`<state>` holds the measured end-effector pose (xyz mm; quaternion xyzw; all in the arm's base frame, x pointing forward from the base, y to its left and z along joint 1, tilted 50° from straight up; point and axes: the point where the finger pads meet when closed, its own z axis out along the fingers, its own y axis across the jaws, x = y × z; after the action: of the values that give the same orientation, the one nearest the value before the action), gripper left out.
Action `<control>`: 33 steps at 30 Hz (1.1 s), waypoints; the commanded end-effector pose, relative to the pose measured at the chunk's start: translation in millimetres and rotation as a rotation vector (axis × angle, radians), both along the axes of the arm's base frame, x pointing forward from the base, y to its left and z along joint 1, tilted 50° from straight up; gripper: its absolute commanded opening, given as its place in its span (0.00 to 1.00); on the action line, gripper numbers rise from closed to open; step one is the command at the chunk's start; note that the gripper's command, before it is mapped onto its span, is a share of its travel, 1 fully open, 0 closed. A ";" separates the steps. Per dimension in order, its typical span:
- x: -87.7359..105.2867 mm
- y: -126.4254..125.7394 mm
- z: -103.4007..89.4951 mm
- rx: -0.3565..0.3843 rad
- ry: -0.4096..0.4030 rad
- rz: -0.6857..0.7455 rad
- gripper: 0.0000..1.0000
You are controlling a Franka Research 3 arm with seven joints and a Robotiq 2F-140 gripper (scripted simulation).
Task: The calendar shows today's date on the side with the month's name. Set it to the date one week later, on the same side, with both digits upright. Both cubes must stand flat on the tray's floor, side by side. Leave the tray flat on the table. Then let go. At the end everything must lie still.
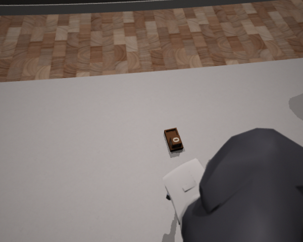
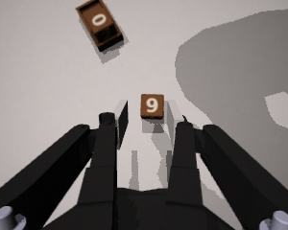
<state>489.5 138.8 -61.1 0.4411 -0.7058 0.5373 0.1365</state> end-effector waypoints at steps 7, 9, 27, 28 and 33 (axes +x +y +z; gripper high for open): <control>-8.9 -12.6 4.2 -0.060 -0.008 -0.082 0.29; -7.0 -12.3 4.4 -0.083 -0.008 -0.100 0.29; -7.0 -10.9 -1.0 -0.238 0.006 -0.232 0.29; -7.0 -10.9 -1.0 -0.238 0.006 -0.232 0.29; -7.0 -10.9 -1.0 -0.238 0.006 -0.232 0.29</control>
<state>484.9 130.0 -65.8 0.3495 -0.6818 0.5926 0.2487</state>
